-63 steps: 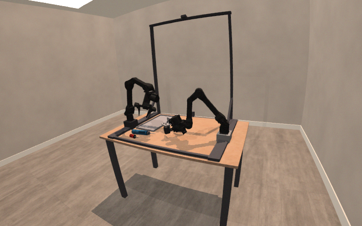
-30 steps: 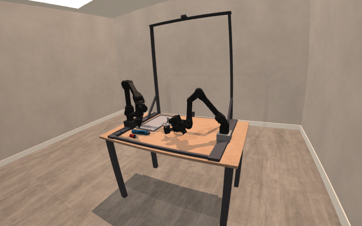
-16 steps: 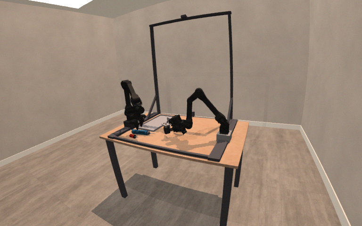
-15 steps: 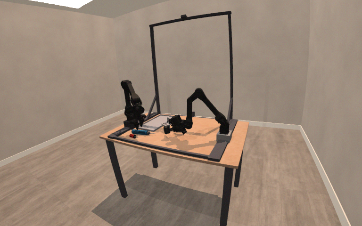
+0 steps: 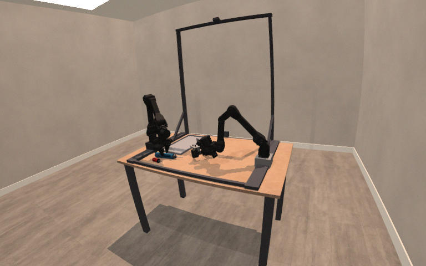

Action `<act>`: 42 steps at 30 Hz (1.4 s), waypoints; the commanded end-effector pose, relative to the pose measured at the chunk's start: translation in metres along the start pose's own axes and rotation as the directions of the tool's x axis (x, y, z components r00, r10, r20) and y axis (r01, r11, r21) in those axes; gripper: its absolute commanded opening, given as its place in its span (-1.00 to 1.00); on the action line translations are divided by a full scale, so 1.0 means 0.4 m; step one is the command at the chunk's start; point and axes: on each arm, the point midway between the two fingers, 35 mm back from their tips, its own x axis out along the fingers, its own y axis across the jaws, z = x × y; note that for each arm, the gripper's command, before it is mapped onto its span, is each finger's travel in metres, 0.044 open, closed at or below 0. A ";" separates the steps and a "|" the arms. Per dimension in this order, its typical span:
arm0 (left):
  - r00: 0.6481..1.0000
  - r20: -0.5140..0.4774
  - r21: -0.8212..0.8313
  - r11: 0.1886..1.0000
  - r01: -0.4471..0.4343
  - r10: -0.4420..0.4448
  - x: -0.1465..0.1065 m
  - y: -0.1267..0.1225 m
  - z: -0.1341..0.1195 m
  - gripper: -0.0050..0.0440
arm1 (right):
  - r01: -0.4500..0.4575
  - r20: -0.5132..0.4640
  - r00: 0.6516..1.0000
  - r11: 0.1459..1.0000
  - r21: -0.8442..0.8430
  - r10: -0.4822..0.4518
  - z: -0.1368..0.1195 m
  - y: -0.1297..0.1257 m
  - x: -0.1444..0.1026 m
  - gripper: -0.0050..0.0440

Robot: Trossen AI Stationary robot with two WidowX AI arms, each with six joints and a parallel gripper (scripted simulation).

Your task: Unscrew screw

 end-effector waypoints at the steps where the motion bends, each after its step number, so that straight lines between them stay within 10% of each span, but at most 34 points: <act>1: 1.000 0.016 0.015 1.000 -0.005 0.005 0.034 0.008 0.021 0.78 | 0.003 -0.006 1.000 1.000 0.004 -0.003 -0.003 -0.002 0.021 0.45; 25: 1.000 0.029 0.027 1.000 -0.008 0.007 0.138 0.011 0.042 0.78 | -0.011 -0.019 1.000 1.000 0.003 0.011 -0.004 0.003 0.027 -0.04; 30: 1.000 0.023 0.023 1.000 -0.005 0.005 0.133 0.008 0.034 0.53 | -0.010 -0.019 1.000 1.000 0.002 0.010 -0.009 0.006 0.027 -0.14; 42: 1.000 0.023 0.023 1.000 -0.005 0.005 0.133 0.008 0.034 0.29 | -0.021 -0.034 0.999 1.000 0.003 0.021 -0.015 0.011 -0.118 -0.14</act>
